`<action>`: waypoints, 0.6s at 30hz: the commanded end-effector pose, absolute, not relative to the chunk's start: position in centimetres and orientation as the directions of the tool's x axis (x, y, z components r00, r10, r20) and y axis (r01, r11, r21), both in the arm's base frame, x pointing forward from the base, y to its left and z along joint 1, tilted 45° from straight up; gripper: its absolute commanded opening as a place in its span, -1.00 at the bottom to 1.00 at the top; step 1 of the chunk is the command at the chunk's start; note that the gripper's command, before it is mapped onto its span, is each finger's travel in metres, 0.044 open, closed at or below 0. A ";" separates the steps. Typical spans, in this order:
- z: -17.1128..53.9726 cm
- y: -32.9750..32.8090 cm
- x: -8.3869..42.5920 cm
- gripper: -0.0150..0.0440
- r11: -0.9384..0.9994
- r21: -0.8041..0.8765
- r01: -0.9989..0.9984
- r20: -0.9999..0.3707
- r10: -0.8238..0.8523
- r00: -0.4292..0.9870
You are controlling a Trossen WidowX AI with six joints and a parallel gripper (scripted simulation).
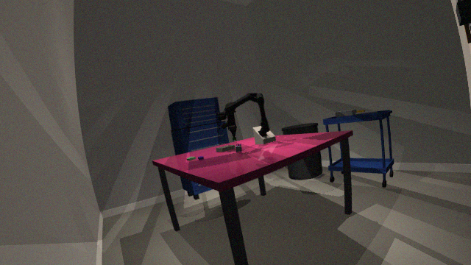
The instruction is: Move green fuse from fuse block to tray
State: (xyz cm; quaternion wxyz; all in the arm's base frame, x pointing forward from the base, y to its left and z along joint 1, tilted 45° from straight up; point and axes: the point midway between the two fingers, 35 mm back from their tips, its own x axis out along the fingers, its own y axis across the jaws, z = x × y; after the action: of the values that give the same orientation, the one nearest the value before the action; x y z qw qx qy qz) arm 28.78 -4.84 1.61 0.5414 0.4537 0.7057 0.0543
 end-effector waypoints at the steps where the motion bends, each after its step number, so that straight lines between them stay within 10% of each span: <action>1: 0.2 -6.2 29.2 -0.49 0.586 0.561 0.584 -0.716 0.698 -0.012; 18: -5.8 -12.5 30.2 -0.49 0.589 0.559 0.583 -0.720 0.694 -0.011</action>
State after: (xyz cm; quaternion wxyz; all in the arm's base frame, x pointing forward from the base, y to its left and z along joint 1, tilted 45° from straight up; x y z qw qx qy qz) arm 30.31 -11.51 -4.47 0.5428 0.4522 0.7059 0.0507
